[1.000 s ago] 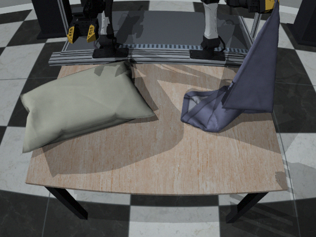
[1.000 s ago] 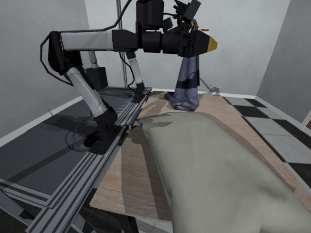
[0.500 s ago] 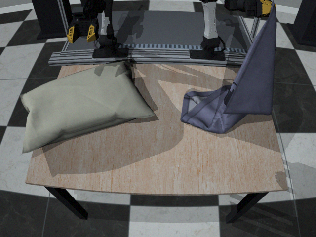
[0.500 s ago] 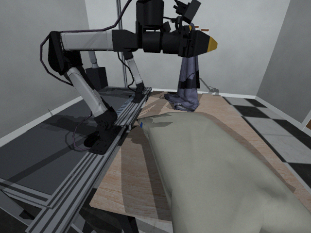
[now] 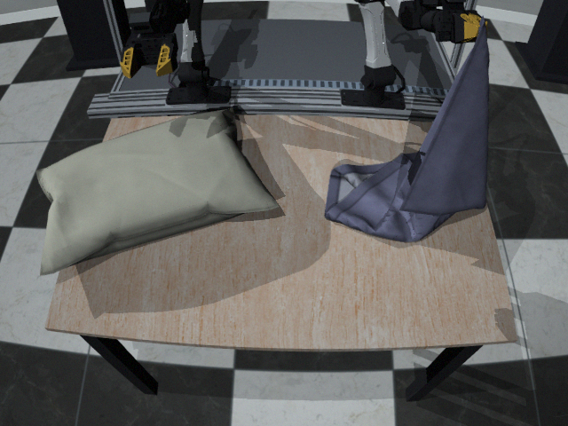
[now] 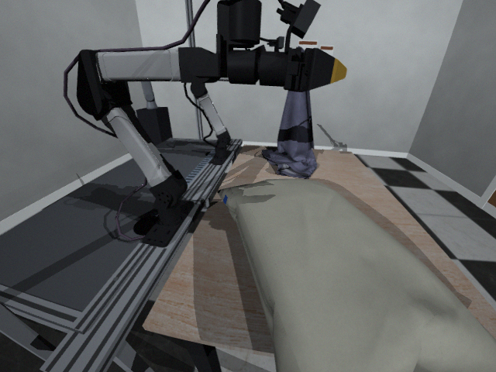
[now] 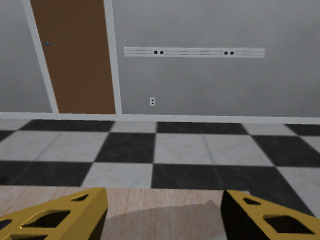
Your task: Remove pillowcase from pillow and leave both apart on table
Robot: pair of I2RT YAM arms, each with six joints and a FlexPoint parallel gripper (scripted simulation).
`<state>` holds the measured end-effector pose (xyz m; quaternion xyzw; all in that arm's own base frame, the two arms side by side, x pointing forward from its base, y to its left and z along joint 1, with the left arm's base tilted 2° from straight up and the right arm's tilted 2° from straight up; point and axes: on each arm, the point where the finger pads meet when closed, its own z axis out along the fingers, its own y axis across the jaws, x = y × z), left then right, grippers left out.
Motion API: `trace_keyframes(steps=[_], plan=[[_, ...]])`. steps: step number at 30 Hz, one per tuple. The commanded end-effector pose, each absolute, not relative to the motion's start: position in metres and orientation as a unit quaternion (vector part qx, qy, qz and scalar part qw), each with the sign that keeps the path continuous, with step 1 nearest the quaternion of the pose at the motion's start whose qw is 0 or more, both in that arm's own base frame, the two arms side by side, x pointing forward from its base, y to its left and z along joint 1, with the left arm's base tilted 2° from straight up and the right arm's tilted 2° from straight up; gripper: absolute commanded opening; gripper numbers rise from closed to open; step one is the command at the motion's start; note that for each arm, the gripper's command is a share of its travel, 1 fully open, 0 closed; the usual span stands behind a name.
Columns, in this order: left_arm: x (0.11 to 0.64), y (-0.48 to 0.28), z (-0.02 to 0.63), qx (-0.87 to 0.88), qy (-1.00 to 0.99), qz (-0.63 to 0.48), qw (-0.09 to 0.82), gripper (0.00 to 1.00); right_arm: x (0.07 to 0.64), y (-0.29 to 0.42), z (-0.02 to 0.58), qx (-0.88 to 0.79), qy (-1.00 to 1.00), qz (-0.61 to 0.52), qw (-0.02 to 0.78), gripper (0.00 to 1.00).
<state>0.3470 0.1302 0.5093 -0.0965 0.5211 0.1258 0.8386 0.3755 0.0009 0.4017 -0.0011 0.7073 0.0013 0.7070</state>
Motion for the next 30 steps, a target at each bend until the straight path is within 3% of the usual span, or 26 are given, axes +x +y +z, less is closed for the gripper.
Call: trace_keyframes(steps=[1, 30], plan=[[0.328, 0.130, 0.524, -0.099, 0.486, 0.134, 0.858, 0.00, 0.367, 0.003, 0.415, -0.007, 0.694, 0.003, 0.720, 0.60], [0.302, 0.127, 0.458, -0.104, 0.491, 0.142, 0.853, 0.00, 0.367, 0.003, 0.415, -0.007, 0.694, 0.003, 0.720, 0.60]])
